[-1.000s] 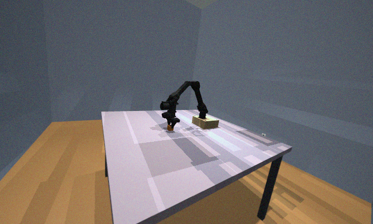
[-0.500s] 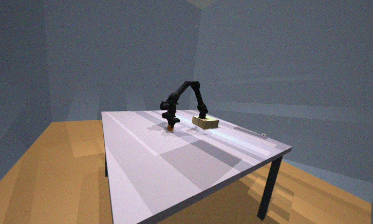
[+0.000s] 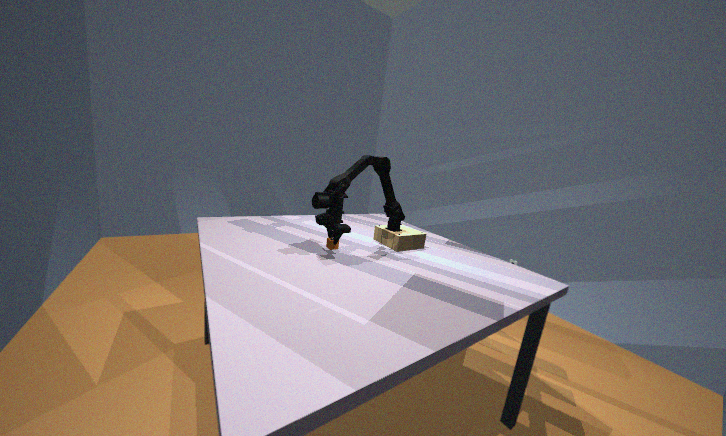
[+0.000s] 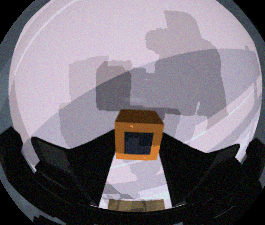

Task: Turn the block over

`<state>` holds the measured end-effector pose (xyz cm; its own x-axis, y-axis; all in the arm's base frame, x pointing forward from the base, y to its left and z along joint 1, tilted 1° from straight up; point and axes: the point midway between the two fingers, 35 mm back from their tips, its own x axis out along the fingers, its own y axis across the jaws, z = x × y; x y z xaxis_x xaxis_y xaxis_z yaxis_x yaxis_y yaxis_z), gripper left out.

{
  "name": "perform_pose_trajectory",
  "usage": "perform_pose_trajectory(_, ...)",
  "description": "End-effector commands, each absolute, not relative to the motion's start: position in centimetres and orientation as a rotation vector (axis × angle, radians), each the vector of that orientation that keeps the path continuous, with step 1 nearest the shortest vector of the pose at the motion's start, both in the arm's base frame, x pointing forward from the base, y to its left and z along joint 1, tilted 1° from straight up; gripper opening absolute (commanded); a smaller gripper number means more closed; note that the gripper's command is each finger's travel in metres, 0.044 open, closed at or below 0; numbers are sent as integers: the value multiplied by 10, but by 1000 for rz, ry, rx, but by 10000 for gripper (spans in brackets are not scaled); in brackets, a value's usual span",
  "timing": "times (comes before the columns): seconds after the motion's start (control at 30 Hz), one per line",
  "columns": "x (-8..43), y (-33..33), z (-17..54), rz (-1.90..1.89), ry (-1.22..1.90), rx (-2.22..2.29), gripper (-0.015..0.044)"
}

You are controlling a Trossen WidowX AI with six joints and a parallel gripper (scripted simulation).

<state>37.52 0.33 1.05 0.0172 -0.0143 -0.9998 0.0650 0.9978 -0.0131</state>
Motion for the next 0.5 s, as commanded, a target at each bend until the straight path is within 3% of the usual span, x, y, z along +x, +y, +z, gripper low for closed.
perform_pose_trajectory(0.0, 377, 4, 17, -58, 1540, 40, 0)
perform_pose_trajectory(0.47, 380, 4, 7, -60, 1336, 30, 0)
